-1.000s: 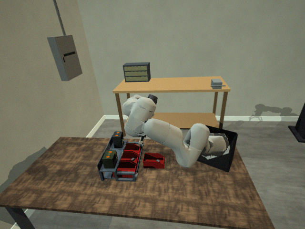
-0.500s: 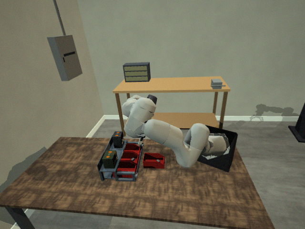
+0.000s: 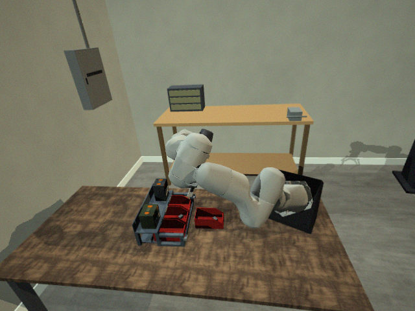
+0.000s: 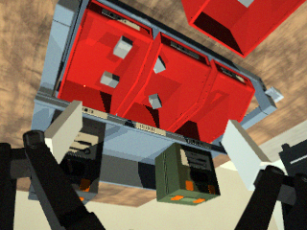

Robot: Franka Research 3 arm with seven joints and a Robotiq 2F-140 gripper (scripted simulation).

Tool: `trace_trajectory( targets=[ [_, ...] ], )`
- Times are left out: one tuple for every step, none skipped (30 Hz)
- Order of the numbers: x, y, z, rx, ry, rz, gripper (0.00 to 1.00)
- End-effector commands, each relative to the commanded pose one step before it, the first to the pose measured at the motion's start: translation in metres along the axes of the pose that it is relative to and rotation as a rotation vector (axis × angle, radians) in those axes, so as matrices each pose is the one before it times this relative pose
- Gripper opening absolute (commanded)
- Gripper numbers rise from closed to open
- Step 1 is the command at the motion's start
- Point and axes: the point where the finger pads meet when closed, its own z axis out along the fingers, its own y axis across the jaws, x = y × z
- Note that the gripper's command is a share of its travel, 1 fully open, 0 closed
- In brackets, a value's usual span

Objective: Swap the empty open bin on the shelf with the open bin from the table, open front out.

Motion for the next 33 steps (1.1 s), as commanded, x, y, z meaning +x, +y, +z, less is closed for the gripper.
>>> trace_trajectory(
  targets=[
    [-0.00014,-0.00166,-0.00066,0.0089,0.00193,0.02238,1.0],
    [0.0,0.0,0.0,0.0,0.0,0.0,1.0],
    [0.0,0.0,0.0,0.0,0.0,0.0,1.0],
    [0.0,0.0,0.0,0.0,0.0,0.0,1.0],
    [0.0,0.0,0.0,0.0,0.0,0.0,1.0],
    [0.0,0.0,0.0,0.0,0.0,0.0,1.0],
    [0.0,0.0,0.0,0.0,0.0,0.0,1.0],
    [-0.00204,0.00203,0.00138,0.01022,0.00825,0.02149,1.0],
    [0.0,0.0,0.0,0.0,0.0,0.0,1.0],
    [0.0,0.0,0.0,0.0,0.0,0.0,1.0],
    [0.0,0.0,0.0,0.0,0.0,0.0,1.0],
    [0.0,0.0,0.0,0.0,0.0,0.0,1.0],
    [0.0,0.0,0.0,0.0,0.0,0.0,1.0],
    [0.0,0.0,0.0,0.0,0.0,0.0,1.0],
    [0.0,0.0,0.0,0.0,0.0,0.0,1.0],
    [0.0,0.0,0.0,0.0,0.0,0.0,1.0],
    [0.0,0.0,0.0,0.0,0.0,0.0,1.0],
    [0.0,0.0,0.0,0.0,0.0,0.0,1.0],
    [0.0,0.0,0.0,0.0,0.0,0.0,1.0],
    [0.0,0.0,0.0,0.0,0.0,0.0,1.0],
    [0.0,0.0,0.0,0.0,0.0,0.0,1.0],
    [-0.00188,0.00208,0.00125,0.01014,0.00763,0.02084,1.0],
    [0.0,0.0,0.0,0.0,0.0,0.0,1.0],
    [0.0,0.0,0.0,0.0,0.0,0.0,1.0],
    [0.0,0.0,0.0,0.0,0.0,0.0,1.0],
    [0.0,0.0,0.0,0.0,0.0,0.0,1.0],
    [0.0,0.0,0.0,0.0,0.0,0.0,1.0],
    [0.0,0.0,0.0,0.0,0.0,0.0,1.0],
    [0.0,0.0,0.0,0.0,0.0,0.0,1.0],
    [0.0,0.0,0.0,0.0,0.0,0.0,1.0],
    [0.0,0.0,0.0,0.0,0.0,0.0,1.0],
    [0.0,0.0,0.0,0.0,0.0,0.0,1.0],
    [0.0,0.0,0.0,0.0,0.0,0.0,1.0]
  ],
)
